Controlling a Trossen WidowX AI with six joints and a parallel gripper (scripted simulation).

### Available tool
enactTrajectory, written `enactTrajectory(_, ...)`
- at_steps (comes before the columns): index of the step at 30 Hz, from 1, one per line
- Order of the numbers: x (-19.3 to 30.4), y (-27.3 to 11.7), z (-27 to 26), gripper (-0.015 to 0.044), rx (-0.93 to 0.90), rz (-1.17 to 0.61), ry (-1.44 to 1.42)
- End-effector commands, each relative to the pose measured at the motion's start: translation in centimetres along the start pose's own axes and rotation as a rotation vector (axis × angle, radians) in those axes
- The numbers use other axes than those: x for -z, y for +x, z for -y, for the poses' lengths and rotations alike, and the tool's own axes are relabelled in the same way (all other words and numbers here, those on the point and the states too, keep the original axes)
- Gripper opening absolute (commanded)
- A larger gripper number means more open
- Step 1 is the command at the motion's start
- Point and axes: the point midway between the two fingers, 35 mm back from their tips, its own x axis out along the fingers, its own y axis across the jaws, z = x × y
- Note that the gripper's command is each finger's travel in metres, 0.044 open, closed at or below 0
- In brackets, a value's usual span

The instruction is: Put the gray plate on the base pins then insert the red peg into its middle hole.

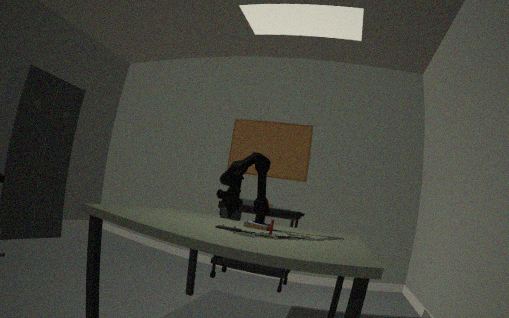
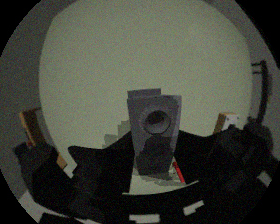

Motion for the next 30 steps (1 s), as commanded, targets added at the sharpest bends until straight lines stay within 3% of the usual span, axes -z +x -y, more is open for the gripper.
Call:
enactTrajectory(1, 0.0, 0.1, 0.0, 0.0000, 0.000, 0.001, -0.004)
enactTrajectory(30, -0.1, 3.6, 0.0, 0.0000, 0.000, 0.001, -0.004)
